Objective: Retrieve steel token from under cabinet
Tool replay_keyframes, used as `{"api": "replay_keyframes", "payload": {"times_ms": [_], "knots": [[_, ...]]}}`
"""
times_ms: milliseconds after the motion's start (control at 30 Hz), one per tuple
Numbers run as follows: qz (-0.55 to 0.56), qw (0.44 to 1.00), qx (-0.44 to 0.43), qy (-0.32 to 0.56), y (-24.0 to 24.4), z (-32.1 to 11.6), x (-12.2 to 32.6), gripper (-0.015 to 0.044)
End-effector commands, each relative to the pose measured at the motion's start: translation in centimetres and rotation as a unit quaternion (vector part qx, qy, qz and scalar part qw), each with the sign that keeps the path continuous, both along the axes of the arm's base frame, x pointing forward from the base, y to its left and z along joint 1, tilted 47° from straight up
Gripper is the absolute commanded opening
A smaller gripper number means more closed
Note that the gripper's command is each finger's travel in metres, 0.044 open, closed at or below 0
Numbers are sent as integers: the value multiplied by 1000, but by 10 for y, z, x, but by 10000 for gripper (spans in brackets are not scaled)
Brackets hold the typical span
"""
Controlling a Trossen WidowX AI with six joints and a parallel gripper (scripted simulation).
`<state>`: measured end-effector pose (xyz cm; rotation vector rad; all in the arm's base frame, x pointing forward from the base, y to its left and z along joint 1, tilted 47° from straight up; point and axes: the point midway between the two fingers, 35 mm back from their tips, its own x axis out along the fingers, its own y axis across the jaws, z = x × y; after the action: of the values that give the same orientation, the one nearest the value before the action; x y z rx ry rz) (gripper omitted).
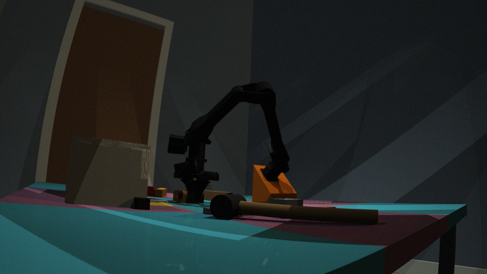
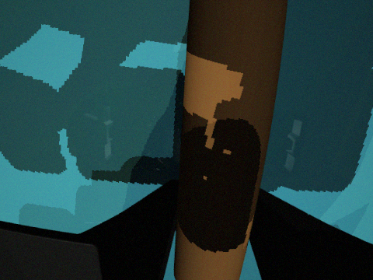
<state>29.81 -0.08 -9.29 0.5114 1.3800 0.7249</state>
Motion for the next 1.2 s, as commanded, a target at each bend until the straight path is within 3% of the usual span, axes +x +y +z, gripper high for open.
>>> {"api": "replay_keyframes", "payload": {"times_ms": [0,1167], "knots": [[2,1000,0,1,0,-2,-8,0],[2,1000,-1,3,-6,-10,-56,0]]}}
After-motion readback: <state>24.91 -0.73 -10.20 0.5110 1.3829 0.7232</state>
